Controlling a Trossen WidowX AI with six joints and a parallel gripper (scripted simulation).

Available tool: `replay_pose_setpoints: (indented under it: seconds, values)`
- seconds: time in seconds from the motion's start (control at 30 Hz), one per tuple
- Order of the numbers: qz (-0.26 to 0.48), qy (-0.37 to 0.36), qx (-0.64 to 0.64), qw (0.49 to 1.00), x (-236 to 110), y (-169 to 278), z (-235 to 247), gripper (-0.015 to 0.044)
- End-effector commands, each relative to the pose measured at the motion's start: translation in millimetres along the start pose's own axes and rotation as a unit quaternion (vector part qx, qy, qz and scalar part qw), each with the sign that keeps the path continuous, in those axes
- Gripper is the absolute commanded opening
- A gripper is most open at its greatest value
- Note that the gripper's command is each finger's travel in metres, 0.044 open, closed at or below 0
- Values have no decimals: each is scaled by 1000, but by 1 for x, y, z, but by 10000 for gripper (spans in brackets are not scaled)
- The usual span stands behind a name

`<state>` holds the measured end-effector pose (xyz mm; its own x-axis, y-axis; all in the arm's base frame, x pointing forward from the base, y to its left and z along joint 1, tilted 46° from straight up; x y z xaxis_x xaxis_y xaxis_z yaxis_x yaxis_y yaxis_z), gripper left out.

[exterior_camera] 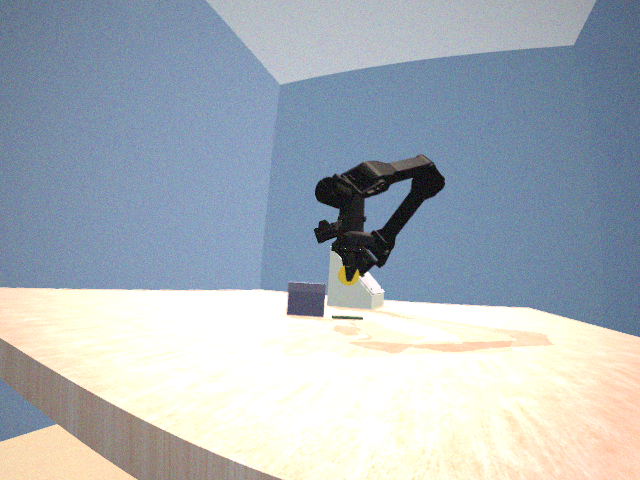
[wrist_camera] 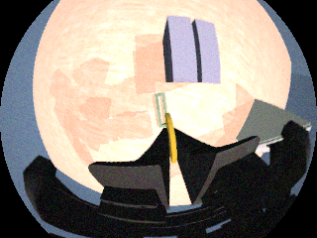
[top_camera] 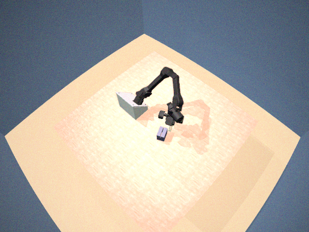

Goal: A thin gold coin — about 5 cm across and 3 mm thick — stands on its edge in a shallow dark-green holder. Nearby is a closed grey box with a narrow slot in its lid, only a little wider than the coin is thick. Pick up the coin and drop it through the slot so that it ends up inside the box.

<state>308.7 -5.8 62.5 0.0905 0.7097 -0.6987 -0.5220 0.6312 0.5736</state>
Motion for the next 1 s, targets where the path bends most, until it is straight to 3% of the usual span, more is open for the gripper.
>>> replay_pose_setpoints:
  seconds: [0.0, 0.43, 0.97]
  values:
    - [-4, -3, -5, 1000, -14, 1, 1, 0]
    - [-4, -3, 31, 1000, -20, 12, -4, 0]
    - [-8, -2, 29, 1000, -22, -23, -19, 0]
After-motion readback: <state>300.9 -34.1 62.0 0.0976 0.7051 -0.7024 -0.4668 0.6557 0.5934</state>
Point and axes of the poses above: the point midway between the two fingers, 35 mm back from their tips, its own x axis out along the fingers, its own z axis across the jaws, y = z × x, the point moved 2 cm from there along -x, back along the fingers, and after that the axes turned 8 degrees about -x, right-handed, at the moved point
